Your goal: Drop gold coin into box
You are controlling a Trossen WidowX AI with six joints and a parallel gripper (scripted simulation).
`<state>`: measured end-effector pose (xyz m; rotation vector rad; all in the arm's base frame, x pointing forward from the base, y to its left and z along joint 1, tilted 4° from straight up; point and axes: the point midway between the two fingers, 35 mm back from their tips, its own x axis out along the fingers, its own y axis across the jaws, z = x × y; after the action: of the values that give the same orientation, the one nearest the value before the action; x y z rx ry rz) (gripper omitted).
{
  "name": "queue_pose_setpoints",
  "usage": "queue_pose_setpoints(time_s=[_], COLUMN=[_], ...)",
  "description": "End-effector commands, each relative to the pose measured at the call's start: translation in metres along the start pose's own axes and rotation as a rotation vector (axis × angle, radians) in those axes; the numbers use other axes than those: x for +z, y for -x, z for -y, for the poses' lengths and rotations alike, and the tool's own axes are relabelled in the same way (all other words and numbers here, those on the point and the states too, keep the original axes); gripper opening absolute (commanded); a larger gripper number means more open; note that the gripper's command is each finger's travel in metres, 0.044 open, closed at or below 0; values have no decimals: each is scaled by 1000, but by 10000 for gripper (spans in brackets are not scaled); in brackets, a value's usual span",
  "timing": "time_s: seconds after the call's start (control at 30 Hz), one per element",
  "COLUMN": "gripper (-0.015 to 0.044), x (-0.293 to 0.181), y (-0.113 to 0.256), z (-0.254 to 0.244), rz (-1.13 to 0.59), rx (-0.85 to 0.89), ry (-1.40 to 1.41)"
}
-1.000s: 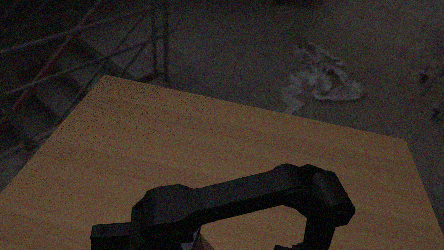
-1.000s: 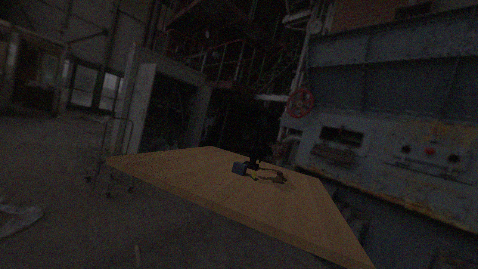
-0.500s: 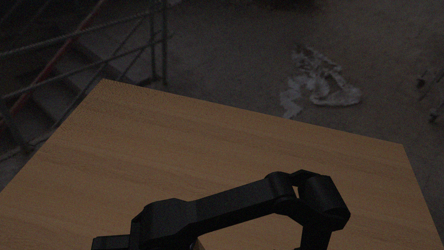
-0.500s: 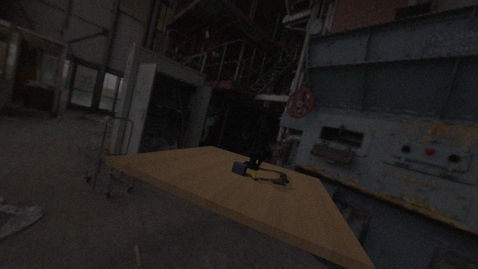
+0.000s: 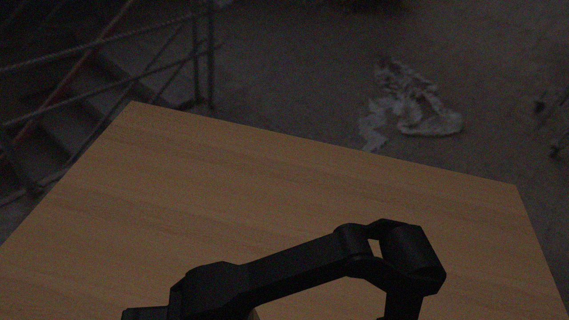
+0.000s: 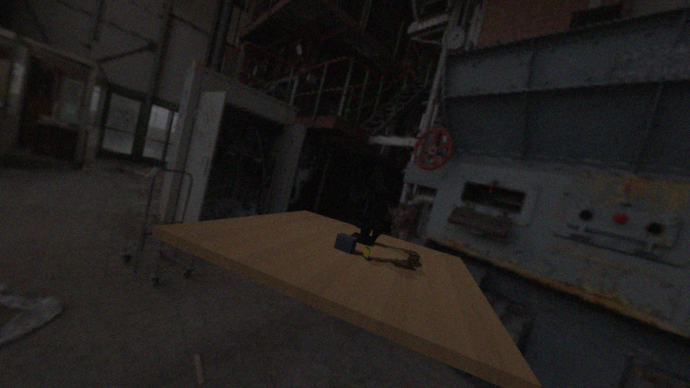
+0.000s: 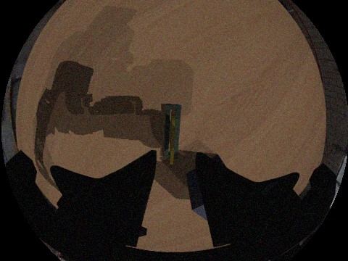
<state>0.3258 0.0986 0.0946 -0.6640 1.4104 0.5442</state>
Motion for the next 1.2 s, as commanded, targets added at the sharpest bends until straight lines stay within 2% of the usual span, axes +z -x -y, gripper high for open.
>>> queue_pose_setpoints(time_s=[0.0, 1.17], gripper=[161, 161], x=[-2, -5], y=[-12, -64], z=[-2, -3], rz=[-17, -17], rx=[11, 11], ry=[5, 5])
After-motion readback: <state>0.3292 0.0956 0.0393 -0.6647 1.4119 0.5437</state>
